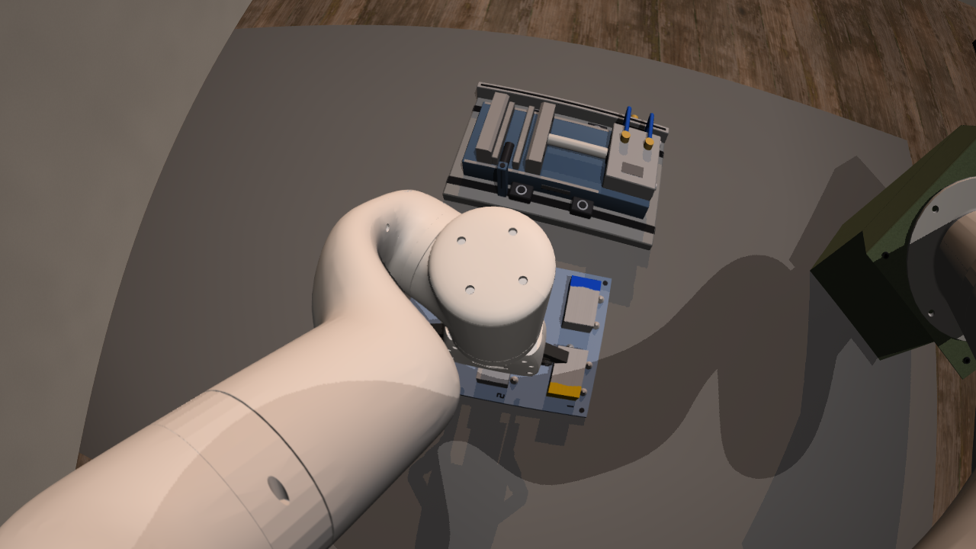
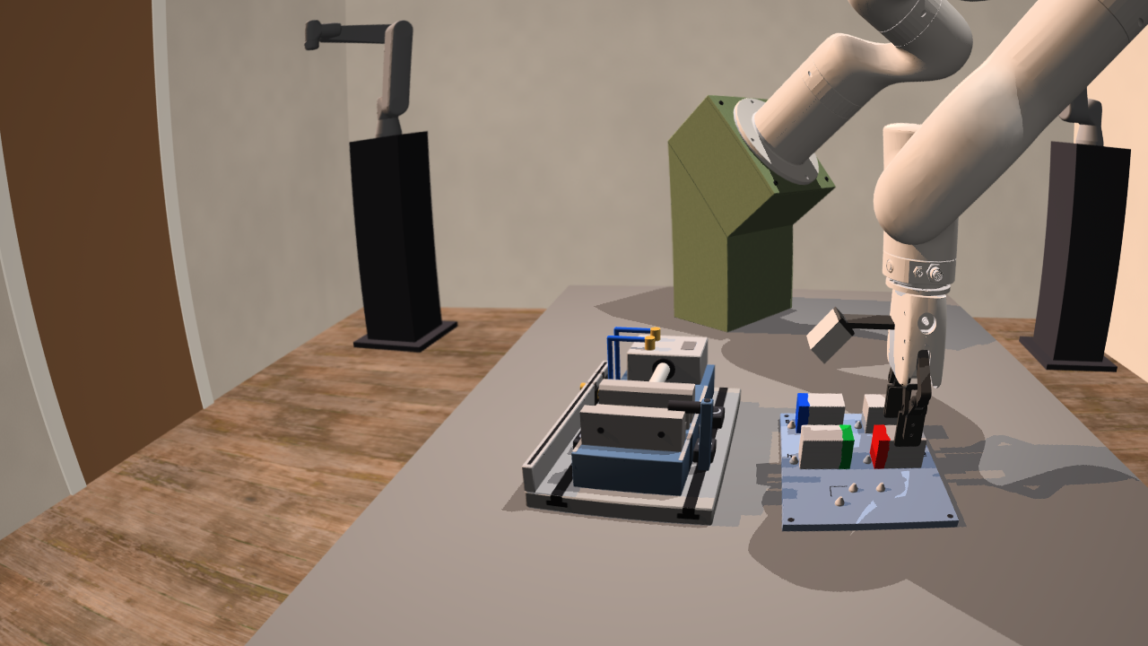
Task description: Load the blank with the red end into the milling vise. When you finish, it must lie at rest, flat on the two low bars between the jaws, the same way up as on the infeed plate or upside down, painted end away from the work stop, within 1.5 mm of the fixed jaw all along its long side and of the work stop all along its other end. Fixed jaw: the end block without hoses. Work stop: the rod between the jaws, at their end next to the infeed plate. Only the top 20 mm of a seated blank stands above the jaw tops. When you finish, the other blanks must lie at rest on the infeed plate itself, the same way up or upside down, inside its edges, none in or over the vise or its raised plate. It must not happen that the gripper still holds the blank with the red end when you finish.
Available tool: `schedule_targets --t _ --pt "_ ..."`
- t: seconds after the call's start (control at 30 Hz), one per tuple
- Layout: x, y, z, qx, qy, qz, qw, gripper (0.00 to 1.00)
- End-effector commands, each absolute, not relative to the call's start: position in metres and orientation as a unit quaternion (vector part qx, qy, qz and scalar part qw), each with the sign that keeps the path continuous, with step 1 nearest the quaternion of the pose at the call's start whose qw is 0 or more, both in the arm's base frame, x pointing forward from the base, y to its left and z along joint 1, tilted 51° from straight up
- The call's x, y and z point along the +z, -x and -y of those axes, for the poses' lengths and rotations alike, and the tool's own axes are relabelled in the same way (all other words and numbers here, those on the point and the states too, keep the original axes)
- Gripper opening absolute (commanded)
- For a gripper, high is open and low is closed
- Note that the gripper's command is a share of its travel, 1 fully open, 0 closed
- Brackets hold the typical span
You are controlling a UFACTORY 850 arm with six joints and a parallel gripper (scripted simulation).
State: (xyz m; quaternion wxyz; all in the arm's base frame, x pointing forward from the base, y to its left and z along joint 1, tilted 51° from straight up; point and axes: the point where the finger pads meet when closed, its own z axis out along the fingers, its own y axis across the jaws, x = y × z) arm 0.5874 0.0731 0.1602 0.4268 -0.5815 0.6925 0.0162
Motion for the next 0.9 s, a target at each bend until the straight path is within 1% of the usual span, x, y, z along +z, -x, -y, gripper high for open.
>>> schedule_targets --t 0.0,0.87 --pt "0.1596 -0.5884 -0.0736 0.016 0.581 -0.693 0.427 0.73" --pt "0.1529 -0.5944 -0.079 0.016 0.581 -0.693 0.427 0.73"
